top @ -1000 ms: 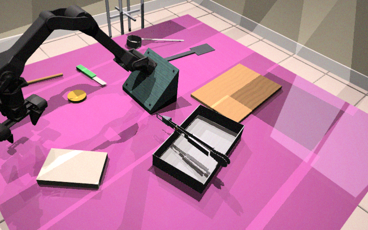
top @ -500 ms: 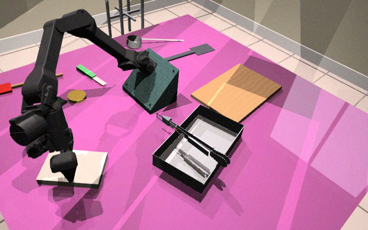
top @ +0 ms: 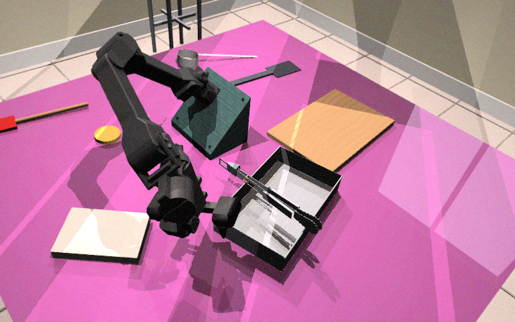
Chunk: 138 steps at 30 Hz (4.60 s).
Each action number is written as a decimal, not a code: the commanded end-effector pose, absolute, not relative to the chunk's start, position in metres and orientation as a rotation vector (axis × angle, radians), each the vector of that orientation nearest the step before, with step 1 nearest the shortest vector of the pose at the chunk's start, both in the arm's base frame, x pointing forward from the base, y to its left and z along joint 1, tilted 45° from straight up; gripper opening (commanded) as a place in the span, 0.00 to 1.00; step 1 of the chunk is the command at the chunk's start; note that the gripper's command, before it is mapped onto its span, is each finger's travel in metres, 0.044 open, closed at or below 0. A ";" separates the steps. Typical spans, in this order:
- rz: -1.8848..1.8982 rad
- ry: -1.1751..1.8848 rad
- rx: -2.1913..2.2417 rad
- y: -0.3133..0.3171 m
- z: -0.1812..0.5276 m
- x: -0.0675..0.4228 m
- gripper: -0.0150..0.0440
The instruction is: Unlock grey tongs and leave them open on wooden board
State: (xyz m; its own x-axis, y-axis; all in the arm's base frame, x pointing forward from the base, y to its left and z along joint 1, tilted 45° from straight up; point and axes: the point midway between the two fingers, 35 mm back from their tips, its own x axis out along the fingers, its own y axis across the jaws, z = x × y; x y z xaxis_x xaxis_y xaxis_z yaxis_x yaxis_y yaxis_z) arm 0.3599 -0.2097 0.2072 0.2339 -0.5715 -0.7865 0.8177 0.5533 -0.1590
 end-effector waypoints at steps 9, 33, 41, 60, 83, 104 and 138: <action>-0.638 1.326 -0.358 -0.082 0.118 0.397 1.00; -0.567 1.486 -0.656 -0.058 0.085 0.383 1.00; -0.567 1.486 -0.656 -0.067 0.076 0.384 1.00; -0.567 1.486 -0.656 -0.089 0.054 0.385 1.00; -0.572 1.478 -0.649 -0.104 0.041 0.386 0.69; -0.572 1.478 -0.649 -0.104 0.041 0.386 0.32; -0.607 1.467 -0.605 0.000 0.117 0.386 0.00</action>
